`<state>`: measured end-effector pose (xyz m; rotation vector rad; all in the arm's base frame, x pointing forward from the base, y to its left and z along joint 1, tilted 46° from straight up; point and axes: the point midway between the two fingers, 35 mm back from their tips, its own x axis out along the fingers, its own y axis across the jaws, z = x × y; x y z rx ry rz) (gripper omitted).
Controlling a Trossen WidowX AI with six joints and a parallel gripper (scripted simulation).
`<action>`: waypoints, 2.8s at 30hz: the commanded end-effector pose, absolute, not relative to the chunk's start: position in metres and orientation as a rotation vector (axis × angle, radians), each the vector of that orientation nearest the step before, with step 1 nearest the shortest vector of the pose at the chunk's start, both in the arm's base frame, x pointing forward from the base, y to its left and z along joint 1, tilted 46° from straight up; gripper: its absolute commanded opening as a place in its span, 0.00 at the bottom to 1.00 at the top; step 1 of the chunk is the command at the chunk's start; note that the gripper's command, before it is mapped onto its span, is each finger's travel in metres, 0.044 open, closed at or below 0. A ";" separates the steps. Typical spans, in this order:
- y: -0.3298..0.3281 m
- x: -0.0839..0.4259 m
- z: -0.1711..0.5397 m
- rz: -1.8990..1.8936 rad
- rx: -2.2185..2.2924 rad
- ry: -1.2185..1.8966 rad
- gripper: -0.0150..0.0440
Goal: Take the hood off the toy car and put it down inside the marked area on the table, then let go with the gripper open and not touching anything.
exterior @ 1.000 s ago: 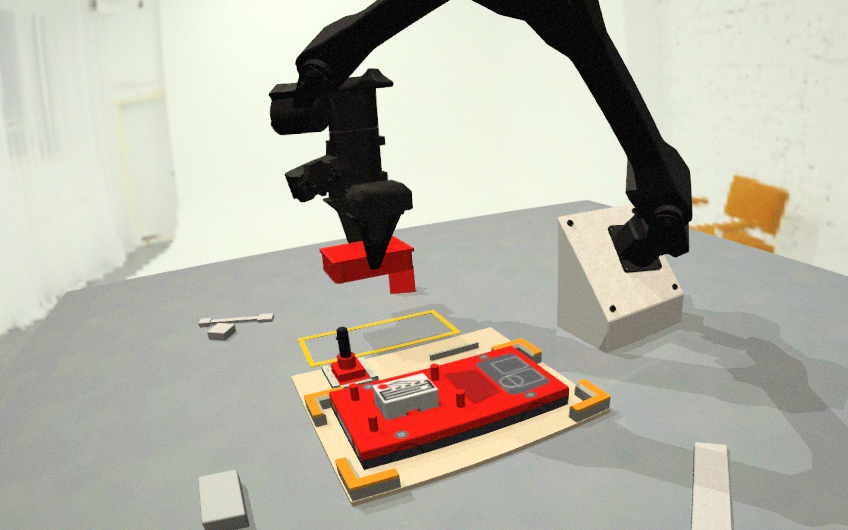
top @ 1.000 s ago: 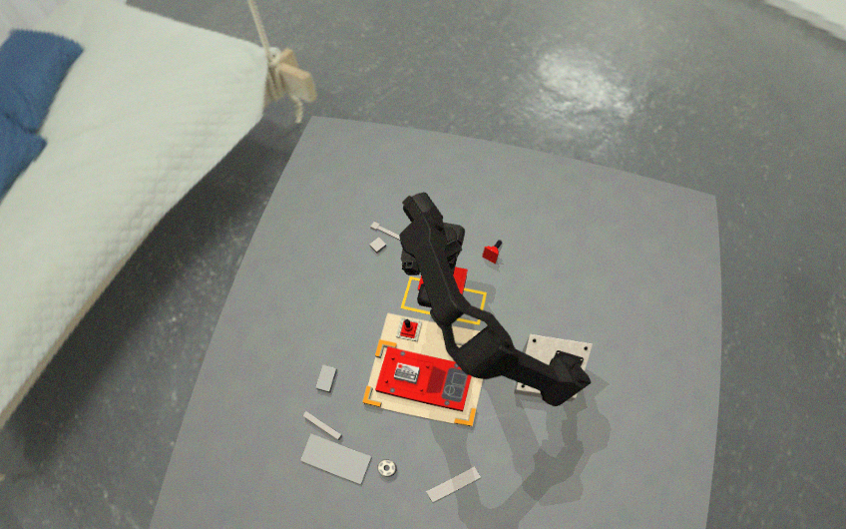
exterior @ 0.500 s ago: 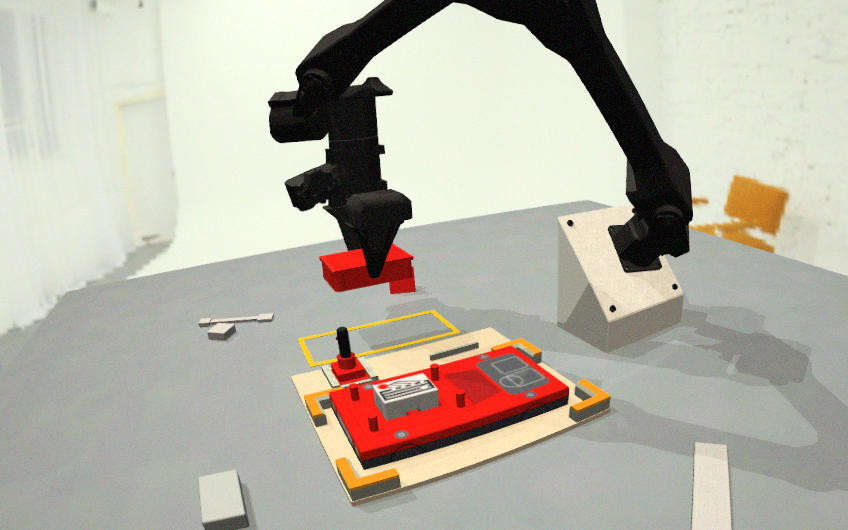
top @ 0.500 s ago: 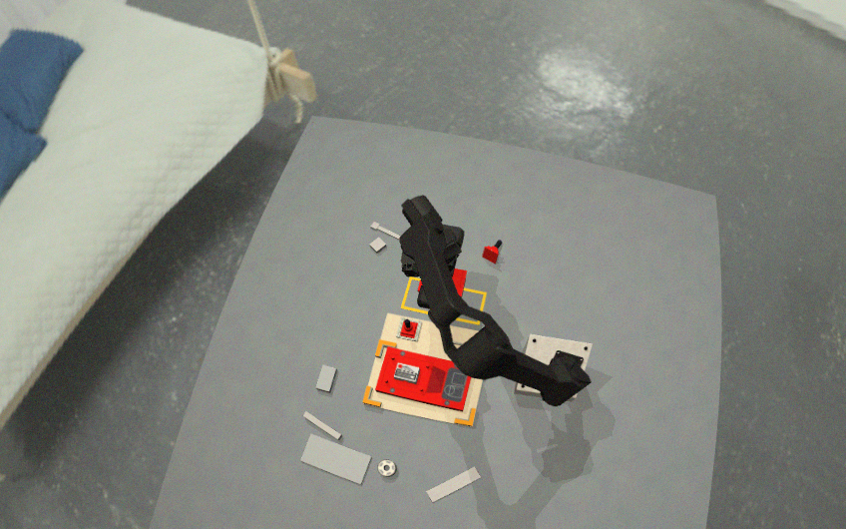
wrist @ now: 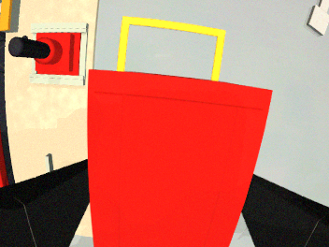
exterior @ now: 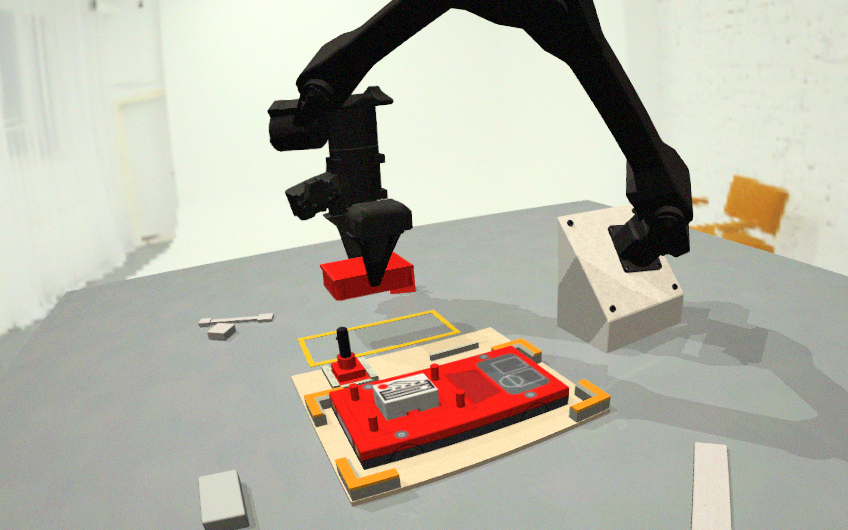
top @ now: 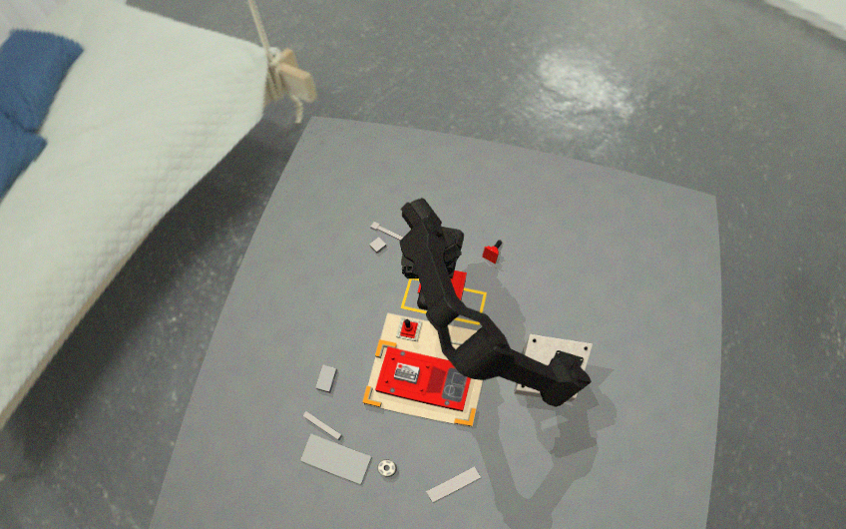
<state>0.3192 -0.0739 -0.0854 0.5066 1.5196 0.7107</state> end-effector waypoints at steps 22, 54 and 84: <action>-0.060 0.316 -0.098 0.710 0.518 1.523 0.25; -0.044 0.313 -0.113 0.712 0.520 1.523 0.25; -0.034 0.310 -0.122 0.713 0.520 1.522 0.25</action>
